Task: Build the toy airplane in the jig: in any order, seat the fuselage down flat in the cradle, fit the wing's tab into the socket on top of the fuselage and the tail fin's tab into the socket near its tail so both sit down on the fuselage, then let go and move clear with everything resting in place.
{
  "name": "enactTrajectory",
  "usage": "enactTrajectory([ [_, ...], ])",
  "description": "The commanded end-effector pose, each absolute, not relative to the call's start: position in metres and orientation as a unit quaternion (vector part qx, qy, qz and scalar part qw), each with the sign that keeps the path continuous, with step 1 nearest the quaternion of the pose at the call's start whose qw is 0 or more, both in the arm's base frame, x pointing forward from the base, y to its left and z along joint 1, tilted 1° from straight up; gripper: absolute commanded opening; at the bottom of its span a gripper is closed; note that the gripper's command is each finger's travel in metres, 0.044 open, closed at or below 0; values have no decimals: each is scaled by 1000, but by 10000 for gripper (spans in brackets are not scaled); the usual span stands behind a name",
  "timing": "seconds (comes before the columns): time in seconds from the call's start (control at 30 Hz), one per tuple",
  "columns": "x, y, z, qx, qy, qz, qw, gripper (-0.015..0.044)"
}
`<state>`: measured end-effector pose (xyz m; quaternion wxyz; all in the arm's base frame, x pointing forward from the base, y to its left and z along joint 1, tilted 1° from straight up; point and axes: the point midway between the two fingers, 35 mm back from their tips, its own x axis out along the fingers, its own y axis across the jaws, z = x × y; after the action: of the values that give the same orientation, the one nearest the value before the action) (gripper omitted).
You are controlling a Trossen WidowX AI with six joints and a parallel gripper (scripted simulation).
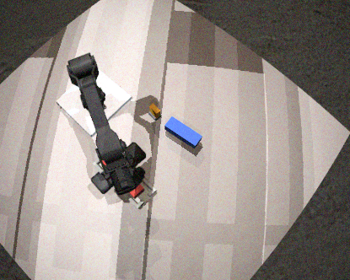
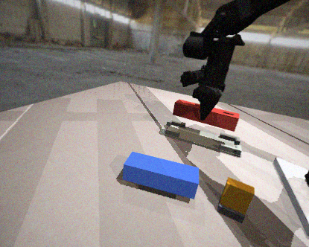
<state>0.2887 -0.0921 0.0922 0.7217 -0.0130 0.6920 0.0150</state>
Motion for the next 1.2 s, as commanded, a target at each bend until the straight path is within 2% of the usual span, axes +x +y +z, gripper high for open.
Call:
enactTrajectory([
  [0.0, 288, -92, 84, -14, 694, 17, 720, 195],
  [0.83, 289, -92, 55, -14, 694, 17, 720, 195],
  [1.0, 289, -92, 57, -13, 693, 16, 720, 161],
  [1.17, 289, -92, 57, -13, 693, 16, 720, 30],
])
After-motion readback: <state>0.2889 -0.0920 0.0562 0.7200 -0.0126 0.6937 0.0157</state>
